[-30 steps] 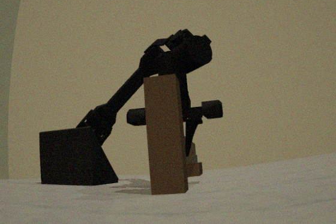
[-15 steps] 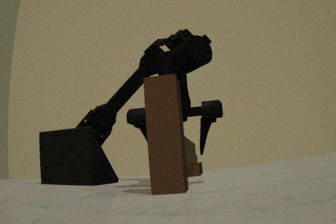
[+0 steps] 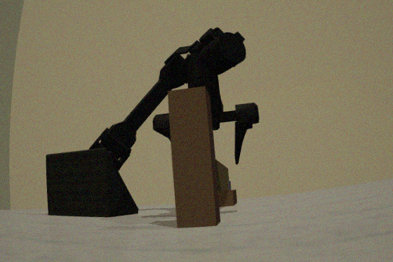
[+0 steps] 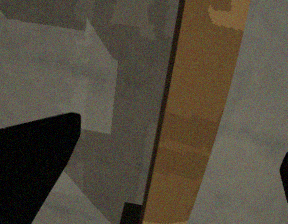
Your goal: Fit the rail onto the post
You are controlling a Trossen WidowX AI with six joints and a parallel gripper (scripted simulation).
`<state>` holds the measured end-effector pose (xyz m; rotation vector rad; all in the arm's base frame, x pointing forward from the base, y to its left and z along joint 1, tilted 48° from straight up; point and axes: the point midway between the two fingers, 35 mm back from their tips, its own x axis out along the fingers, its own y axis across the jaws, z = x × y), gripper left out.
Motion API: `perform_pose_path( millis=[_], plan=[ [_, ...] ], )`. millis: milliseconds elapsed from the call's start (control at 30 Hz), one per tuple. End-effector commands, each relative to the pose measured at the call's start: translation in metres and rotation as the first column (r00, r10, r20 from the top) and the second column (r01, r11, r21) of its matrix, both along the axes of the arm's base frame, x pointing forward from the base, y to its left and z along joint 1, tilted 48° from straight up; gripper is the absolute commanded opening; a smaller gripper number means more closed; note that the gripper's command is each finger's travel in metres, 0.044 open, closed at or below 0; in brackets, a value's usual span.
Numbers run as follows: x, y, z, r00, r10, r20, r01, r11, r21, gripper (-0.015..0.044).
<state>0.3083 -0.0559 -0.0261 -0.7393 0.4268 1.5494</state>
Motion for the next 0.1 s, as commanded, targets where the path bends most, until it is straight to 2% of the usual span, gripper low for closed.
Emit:
perform_pose_path(
  millis=[0,67],
  plan=[
    [-0.0022,0.0005,-0.0006,1.000,0.006,-0.004,-0.006,1.000,-0.001,0.0440],
    [-0.0022,0.0005,-0.0006,1.000,0.006,-0.004,-0.006,1.000,-0.001,0.0440]
  ],
)
